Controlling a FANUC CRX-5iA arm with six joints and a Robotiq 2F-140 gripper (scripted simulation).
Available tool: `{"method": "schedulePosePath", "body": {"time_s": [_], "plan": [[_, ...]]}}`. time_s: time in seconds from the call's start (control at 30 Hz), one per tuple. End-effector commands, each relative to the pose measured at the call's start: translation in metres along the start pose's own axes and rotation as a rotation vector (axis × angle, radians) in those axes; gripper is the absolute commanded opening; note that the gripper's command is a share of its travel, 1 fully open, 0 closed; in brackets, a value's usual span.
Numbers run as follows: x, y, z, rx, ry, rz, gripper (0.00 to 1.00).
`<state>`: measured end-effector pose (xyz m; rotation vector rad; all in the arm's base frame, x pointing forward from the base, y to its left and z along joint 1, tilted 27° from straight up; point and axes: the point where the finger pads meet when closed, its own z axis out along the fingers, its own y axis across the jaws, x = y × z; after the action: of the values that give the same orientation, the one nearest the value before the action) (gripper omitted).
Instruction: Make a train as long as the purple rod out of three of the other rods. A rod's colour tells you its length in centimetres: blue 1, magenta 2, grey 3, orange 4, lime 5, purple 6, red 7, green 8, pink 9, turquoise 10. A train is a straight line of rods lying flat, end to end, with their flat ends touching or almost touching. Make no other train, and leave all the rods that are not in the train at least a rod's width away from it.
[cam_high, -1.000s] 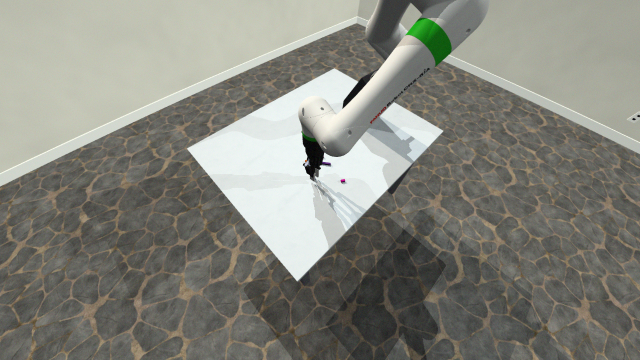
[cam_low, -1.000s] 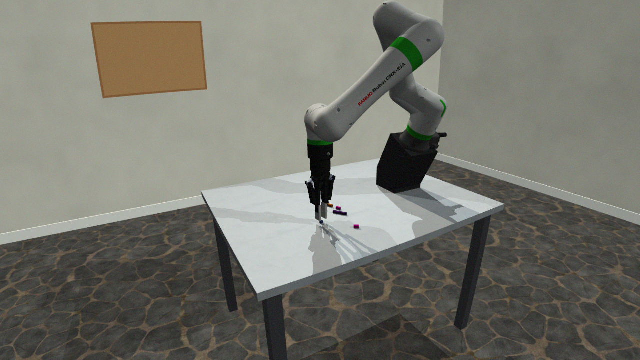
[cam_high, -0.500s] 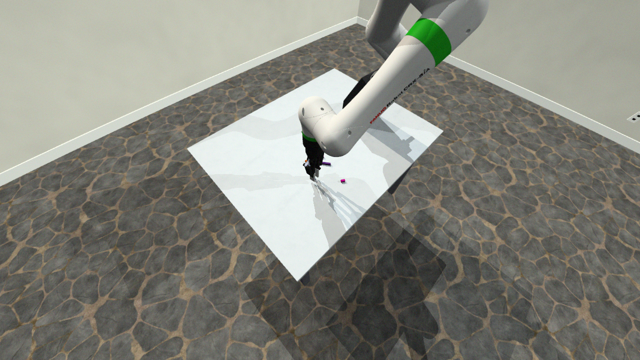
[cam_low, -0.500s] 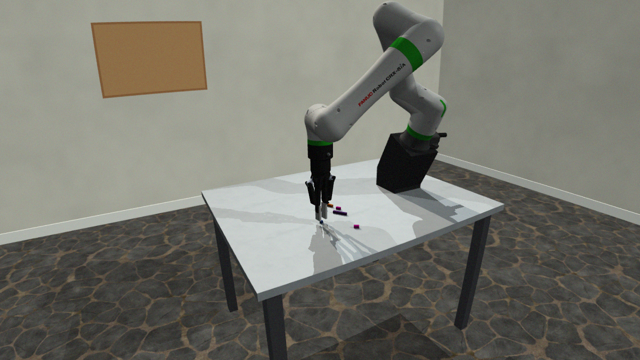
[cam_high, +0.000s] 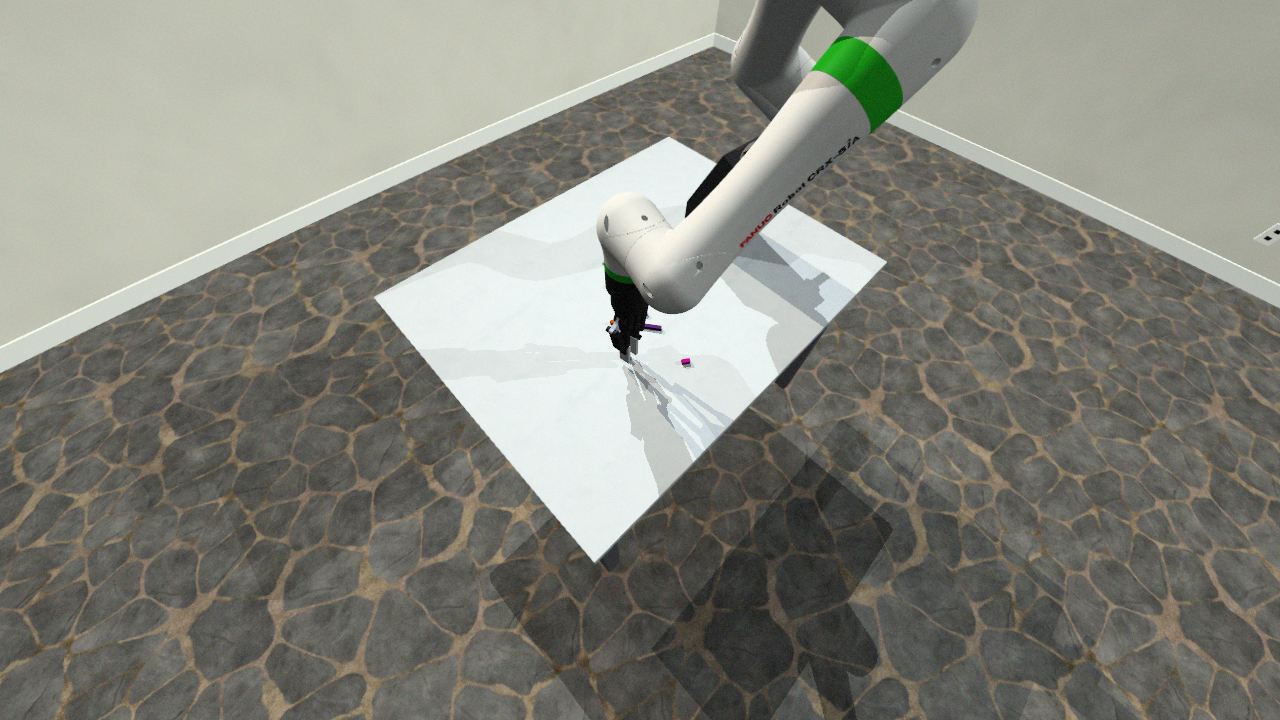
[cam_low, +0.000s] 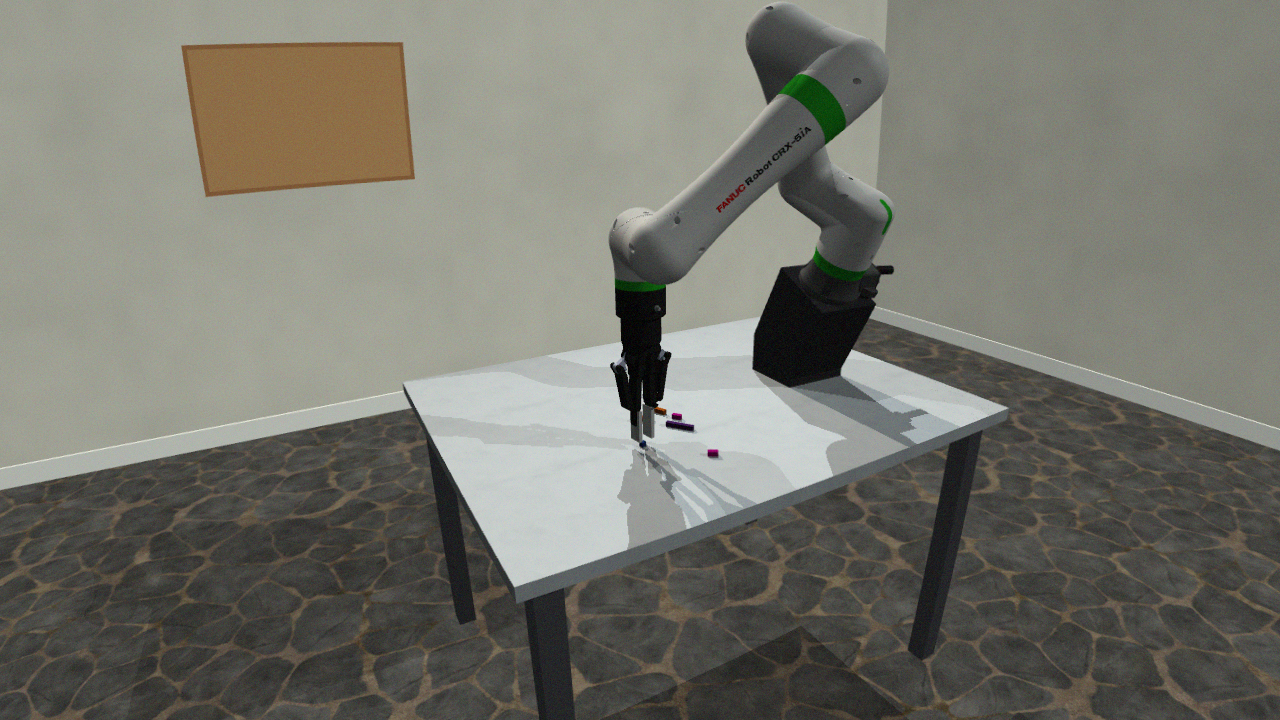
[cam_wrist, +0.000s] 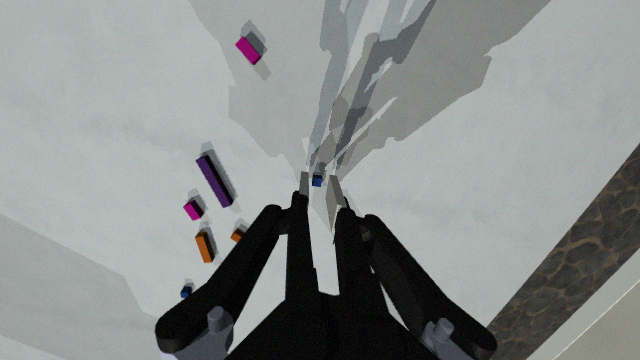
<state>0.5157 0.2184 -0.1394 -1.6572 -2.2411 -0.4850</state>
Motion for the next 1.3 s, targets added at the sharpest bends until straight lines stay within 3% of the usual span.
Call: {"method": "schedulePosePath", "body": {"time_s": [0.0,1.27], "plan": [[0.0,0.0,0.0,0.0,0.0,0.0,0.15],[0.0,0.0,0.016,0.0,0.0,0.0,0.15]]}}
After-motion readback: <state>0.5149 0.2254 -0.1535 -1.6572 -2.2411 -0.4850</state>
